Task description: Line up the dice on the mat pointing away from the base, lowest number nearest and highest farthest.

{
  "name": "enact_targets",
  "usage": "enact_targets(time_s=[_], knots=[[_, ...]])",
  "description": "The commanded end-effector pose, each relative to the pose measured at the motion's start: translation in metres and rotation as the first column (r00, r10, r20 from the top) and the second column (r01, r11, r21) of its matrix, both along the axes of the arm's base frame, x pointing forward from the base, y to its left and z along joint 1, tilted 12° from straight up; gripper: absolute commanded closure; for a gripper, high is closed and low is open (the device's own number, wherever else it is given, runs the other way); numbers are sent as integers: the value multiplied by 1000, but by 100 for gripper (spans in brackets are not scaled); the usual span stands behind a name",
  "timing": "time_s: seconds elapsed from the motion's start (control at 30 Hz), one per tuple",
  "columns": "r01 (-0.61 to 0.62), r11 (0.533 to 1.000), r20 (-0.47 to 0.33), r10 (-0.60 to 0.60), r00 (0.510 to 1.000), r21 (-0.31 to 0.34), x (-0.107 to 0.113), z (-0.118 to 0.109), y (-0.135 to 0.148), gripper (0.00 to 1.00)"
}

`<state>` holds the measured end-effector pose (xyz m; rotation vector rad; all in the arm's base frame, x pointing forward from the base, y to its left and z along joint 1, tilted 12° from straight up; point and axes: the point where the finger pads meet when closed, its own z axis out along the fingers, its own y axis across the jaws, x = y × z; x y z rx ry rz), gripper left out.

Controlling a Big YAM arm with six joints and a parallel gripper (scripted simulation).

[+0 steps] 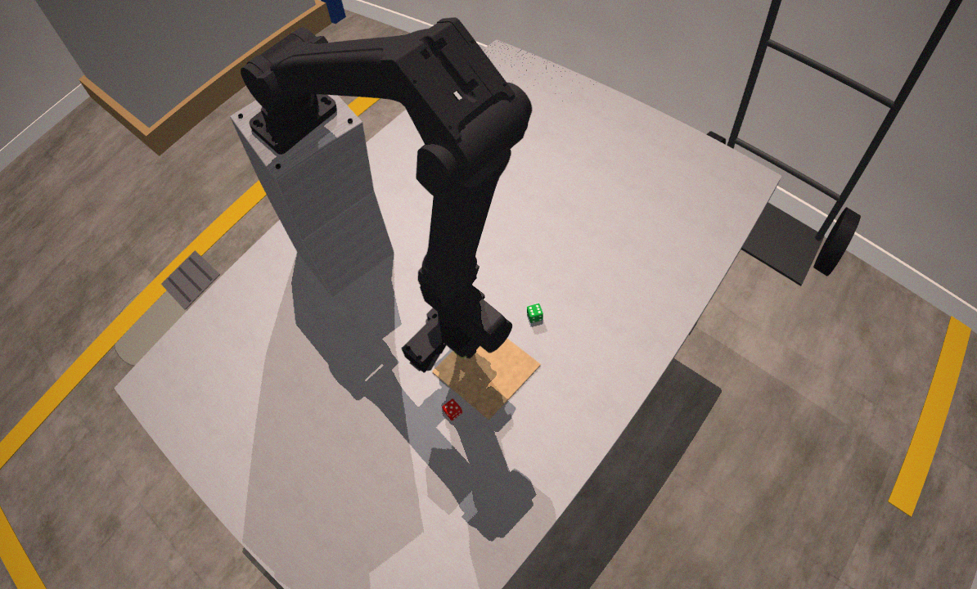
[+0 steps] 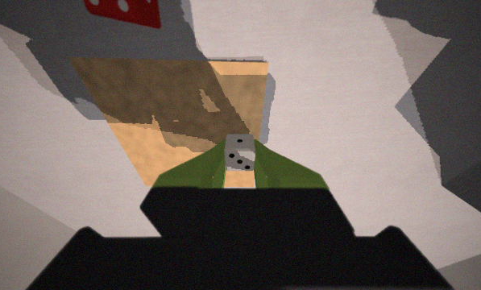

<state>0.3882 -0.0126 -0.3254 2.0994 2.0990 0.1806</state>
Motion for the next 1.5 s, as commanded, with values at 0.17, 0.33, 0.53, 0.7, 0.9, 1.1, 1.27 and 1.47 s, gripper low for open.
enact_targets(time_s=[0.17,0.33,0.53,0.7,0.9,1.1,1.27,1.47], knots=[[-2,1000,-14,2,1000,0,-9,-4,-2,80],[-2,1000,-14,2,1000,0,-9,-4,-2,80],[-4,1000,-14,4,1000,0,-7,-4,-2,80],[-4,1000,-13,4,1000,0,-4,-3,-2,80],[-5,1000,-16,5,1000,0,-5,-2,-2,80],[-5,1000,-14,5,1000,0,-4,-2,-2,80],[-5,1000,-14,5,1000,0,-4,-2,-2,80],[-5,1000,-14,5,1000,0,-4,-2,-2,80]])
